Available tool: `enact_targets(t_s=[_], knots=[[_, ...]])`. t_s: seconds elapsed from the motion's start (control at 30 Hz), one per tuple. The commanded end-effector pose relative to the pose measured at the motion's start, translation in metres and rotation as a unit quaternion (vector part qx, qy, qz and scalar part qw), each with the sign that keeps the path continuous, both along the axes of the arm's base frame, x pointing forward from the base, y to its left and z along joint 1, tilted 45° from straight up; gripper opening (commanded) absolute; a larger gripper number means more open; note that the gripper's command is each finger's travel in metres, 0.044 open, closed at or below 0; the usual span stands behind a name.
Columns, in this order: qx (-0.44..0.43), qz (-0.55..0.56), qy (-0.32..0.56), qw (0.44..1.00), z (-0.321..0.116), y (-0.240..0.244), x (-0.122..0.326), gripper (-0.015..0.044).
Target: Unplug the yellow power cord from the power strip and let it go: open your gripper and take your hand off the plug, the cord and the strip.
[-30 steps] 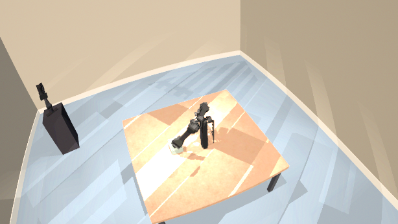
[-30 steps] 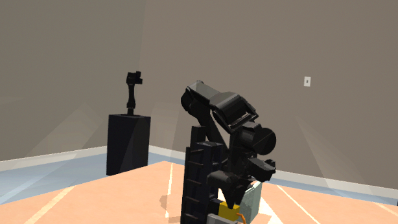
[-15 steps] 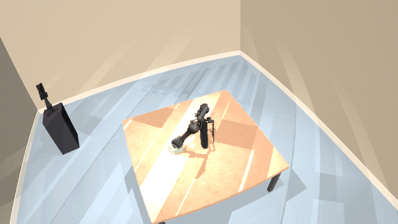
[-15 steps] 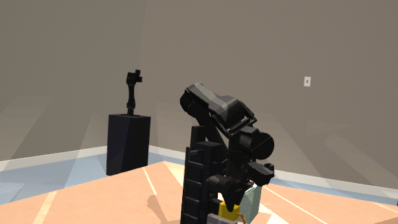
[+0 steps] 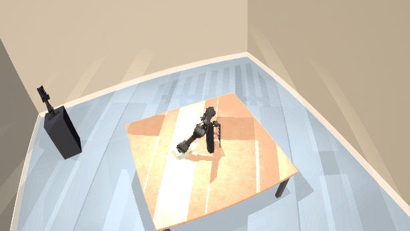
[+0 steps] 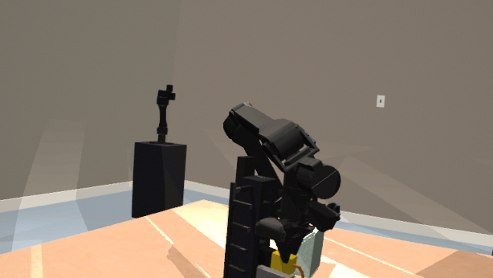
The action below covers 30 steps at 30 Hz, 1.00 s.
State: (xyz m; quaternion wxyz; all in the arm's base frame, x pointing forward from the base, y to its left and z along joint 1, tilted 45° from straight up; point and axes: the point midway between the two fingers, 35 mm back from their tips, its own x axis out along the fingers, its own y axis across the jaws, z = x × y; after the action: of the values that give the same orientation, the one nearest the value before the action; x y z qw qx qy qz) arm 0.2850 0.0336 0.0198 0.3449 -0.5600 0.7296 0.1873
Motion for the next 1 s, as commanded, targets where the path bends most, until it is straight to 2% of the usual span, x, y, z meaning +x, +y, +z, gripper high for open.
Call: enact_targets(t_s=[0.0, 0.87, 0.97], knots=[[0.005, 0.001, -0.004, 1.000, -0.005, 0.008, 0.004, 0.0000], [0.005, 0.003, -0.005, 1.000, -0.030, 0.039, 0.018, 0.0000], [0.002, 0.000, -0.002, 1.000, -0.028, 0.031, 0.015, 0.0079]])
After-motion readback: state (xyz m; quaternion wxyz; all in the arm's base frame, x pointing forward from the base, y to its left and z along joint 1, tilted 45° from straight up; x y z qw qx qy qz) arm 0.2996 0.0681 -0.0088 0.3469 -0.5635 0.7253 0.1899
